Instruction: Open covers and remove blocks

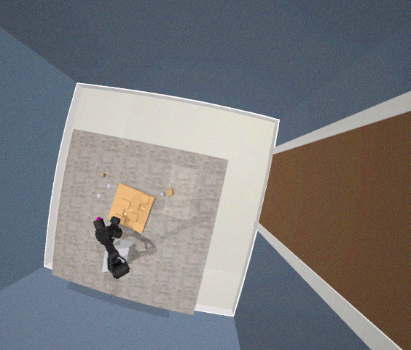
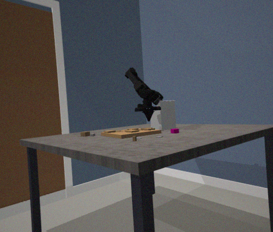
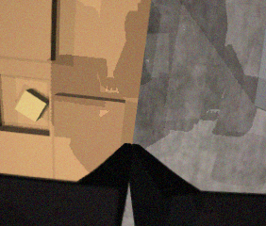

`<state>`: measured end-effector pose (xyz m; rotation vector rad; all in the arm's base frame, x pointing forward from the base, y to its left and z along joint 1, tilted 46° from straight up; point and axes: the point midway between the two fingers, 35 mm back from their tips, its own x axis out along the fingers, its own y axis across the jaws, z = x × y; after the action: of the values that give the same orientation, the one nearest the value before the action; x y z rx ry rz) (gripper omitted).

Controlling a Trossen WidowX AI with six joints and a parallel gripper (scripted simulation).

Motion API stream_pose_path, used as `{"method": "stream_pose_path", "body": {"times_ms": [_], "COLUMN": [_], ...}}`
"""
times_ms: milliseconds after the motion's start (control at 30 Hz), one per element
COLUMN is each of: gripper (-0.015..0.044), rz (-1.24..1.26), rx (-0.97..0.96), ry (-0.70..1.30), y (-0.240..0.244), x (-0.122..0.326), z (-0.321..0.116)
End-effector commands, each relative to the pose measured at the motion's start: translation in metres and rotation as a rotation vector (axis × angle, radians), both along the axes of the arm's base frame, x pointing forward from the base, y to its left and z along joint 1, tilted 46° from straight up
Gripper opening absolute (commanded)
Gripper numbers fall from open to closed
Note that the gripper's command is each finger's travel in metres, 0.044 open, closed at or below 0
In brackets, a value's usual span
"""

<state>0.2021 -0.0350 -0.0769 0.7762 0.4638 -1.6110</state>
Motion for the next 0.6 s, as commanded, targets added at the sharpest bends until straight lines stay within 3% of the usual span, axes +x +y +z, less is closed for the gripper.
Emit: {"method": "stream_pose_path", "body": {"times_ms": [0, 567], "gripper": [0.0000, 0.0000], "rz": [0.000, 0.001], "rx": [-0.002, -0.001], "ry": [0.007, 0.007], "y": [-0.004, -0.015], "x": [-0.001, -0.002], "z": [-0.003, -0.016]}}
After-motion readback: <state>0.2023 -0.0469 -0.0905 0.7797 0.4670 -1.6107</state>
